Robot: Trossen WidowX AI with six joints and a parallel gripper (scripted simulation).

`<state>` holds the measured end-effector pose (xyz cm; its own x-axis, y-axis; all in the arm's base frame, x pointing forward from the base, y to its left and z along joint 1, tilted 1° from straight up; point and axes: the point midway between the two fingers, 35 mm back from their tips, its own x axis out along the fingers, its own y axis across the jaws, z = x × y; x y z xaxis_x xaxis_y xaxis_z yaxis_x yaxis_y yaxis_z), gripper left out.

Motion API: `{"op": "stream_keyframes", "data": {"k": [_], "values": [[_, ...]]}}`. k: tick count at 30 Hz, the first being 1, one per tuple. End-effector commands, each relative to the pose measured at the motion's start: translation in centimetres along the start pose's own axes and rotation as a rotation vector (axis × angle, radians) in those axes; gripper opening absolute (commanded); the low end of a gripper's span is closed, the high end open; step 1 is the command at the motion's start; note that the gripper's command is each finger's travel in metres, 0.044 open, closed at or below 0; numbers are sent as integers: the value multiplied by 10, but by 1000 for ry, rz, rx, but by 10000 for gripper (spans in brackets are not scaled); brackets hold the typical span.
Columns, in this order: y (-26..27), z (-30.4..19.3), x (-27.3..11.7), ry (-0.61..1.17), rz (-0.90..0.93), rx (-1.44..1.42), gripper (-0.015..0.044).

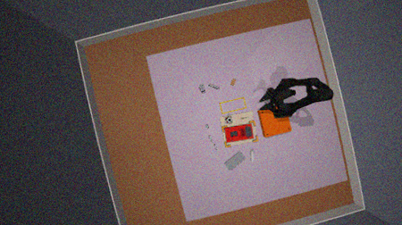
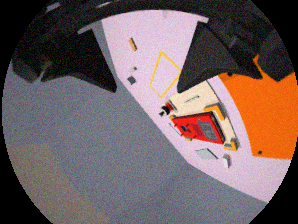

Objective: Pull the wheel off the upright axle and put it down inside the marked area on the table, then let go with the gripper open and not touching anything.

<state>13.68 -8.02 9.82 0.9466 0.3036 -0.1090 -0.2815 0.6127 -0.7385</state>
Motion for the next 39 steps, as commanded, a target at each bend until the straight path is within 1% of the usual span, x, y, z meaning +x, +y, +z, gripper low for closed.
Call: {"op": "stream_keyframes", "data": {"k": [1, 4, 7, 11, 17, 23, 27, 30, 33, 39], "values": [[0, -1, 0, -1, 6, -12, 374], [-7, -10, -2, -23, 88, -176, 300], [-7, -14, 0, -85, 183, -362, 300], [-3, -16, 7, -209, 298, -605, 300], [3, -22, 21, -539, 479, -1118, 300], [4, -30, 40, -944, 561, -1603, 300], [2, -34, 56, -1250, 556, -1900, 300], [-2, -36, 71, -1499, 516, -2106, 300], [-3, -31, 89, -1730, 437, -2258, 300], [-6, -21, 123, -2190, 217, -2494, 300]]}}
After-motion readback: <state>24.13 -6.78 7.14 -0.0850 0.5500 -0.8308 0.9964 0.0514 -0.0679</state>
